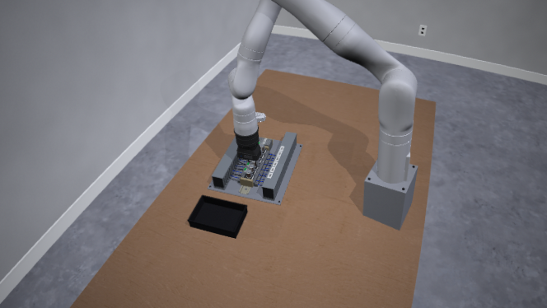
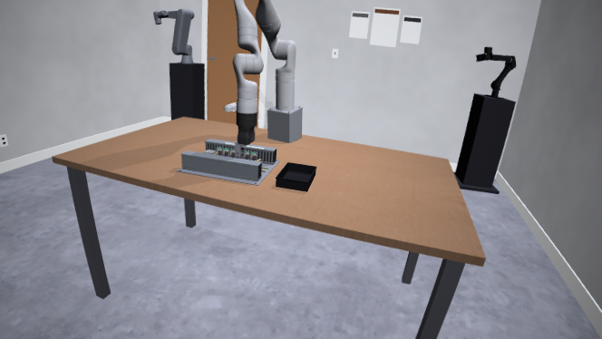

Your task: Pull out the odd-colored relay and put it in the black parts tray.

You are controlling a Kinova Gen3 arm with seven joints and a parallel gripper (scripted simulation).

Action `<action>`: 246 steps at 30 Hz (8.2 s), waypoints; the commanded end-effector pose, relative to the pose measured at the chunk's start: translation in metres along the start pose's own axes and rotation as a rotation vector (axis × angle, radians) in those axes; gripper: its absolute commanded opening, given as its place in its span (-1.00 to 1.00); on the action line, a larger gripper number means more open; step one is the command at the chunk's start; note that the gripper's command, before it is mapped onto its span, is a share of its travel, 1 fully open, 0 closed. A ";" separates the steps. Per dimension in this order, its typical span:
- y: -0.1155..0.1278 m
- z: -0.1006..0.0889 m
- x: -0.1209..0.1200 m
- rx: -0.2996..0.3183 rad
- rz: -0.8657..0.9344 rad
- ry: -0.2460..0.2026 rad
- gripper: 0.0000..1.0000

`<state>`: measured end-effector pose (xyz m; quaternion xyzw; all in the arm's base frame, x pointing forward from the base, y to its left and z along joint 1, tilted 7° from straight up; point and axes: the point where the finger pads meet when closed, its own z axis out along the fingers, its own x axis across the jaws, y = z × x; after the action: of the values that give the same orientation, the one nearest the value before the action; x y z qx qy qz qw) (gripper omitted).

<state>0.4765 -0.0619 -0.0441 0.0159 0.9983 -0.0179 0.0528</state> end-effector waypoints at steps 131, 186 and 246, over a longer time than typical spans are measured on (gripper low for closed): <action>0.000 -0.002 -0.002 0.000 0.000 0.045 -1.00; 0.000 -0.002 -0.002 0.000 0.000 0.048 -1.00; 0.000 -0.003 0.000 0.000 0.000 -0.042 -1.00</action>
<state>0.4752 -0.0618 -0.0423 0.0155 0.9971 -0.0180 0.0717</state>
